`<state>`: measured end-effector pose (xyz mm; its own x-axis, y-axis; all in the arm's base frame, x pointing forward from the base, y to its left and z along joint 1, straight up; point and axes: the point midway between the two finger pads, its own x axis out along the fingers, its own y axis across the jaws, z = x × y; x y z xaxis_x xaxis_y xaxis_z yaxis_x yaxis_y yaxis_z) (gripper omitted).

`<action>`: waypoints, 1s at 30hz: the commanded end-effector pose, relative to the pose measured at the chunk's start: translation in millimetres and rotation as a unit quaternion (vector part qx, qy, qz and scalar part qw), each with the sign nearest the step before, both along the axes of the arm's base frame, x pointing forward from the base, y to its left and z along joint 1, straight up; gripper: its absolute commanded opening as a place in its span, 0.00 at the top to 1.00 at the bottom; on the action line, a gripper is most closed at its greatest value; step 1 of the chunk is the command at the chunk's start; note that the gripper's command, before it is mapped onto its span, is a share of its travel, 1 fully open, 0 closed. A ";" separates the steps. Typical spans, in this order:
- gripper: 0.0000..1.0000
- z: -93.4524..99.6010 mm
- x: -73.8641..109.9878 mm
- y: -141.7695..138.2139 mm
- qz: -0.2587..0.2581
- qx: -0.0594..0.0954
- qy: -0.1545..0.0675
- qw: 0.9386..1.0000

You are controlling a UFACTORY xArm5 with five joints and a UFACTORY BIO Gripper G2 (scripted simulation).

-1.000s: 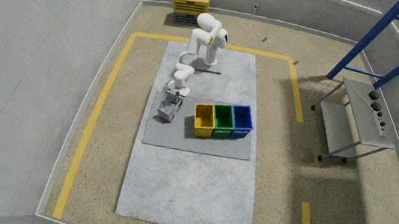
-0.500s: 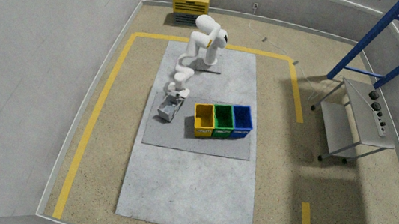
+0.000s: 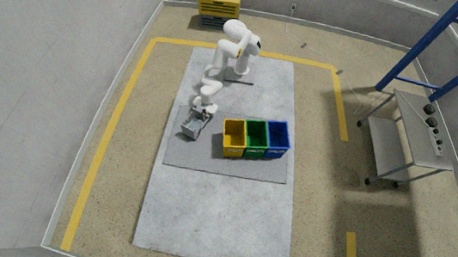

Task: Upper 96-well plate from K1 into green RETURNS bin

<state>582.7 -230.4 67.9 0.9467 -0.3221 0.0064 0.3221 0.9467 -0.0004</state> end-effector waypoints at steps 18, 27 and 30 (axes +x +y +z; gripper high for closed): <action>0.63 -4.8 1.9 0.2 0.003 -0.003 -0.004 1.000; 0.63 -9.4 1.9 0.2 0.003 -0.003 -0.004 1.000; 0.63 -11.4 1.9 0.2 0.003 -0.003 -0.004 1.000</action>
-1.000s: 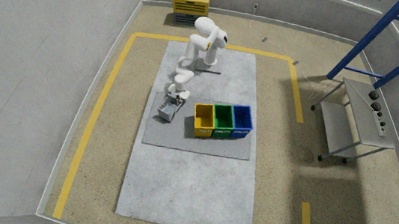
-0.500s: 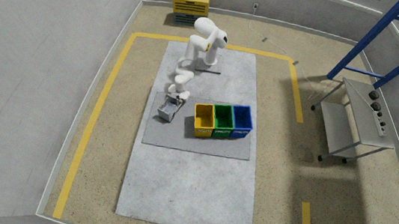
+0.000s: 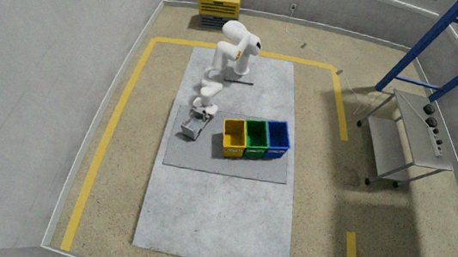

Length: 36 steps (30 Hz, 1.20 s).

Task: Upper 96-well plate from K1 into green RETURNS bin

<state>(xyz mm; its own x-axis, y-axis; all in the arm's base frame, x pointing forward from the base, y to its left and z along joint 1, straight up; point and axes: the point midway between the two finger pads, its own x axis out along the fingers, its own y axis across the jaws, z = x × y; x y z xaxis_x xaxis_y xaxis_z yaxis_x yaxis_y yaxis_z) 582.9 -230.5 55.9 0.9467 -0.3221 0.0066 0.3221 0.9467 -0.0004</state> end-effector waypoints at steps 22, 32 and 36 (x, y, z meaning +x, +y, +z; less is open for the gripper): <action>0.63 -10.1 1.8 0.2 0.003 -0.003 -0.003 1.000; 0.63 -10.1 1.8 0.2 0.003 -0.003 -0.003 1.000; 0.63 -10.1 1.8 0.2 0.003 -0.003 -0.003 1.000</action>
